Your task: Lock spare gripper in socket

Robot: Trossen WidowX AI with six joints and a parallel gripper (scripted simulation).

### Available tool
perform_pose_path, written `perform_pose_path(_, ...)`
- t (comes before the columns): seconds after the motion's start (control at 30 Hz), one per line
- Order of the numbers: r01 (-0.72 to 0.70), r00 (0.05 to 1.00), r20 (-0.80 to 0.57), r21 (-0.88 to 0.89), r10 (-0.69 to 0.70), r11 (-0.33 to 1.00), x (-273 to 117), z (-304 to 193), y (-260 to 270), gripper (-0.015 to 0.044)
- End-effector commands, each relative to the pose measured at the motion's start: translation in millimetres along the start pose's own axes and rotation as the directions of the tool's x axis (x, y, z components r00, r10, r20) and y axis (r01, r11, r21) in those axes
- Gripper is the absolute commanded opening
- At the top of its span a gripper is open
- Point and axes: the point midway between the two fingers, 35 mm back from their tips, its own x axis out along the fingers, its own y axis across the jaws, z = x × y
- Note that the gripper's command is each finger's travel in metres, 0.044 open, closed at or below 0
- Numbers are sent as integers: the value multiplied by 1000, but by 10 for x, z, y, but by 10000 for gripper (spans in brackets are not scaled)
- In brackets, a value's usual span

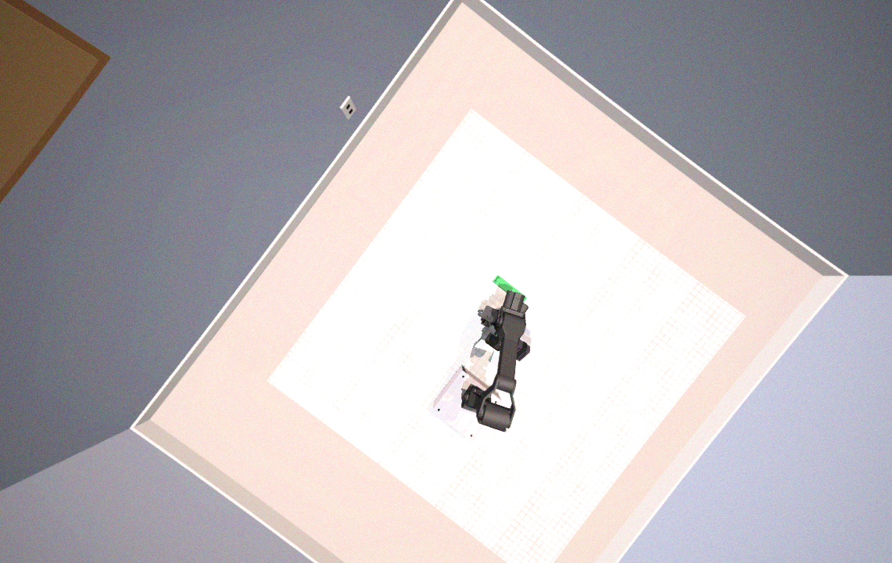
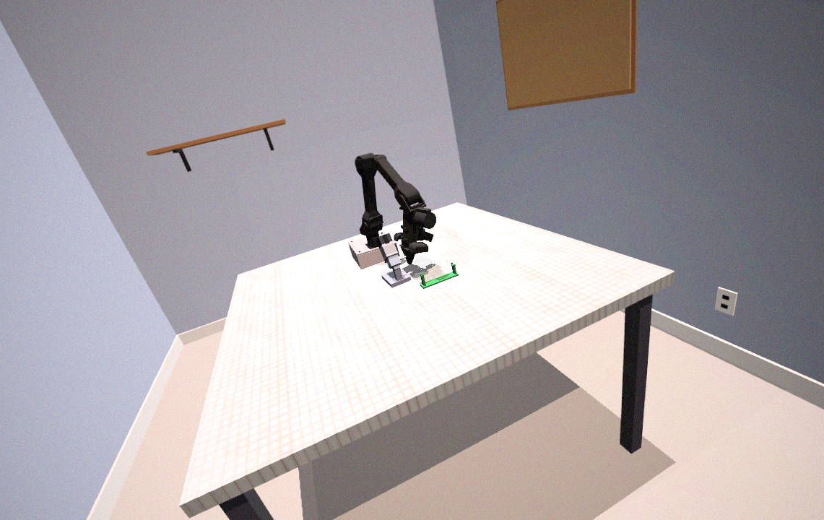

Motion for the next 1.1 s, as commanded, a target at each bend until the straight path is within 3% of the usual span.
perform_pose_path(0.0, 1, 1000, 3, -1, -1, 1000, 5, -28, -4, 0)
perform_pose_path(0.7, -3, 1000, 3, -2, 3, 1000, 36, -141, -3, 0)
perform_pose_path(0.93, -4, 1000, 0, -1, 4, 1000, 34, -128, 1, 184)
perform_pose_path(1.07, -4, 1000, 0, -1, 4, 1000, 34, -128, 1, 200)
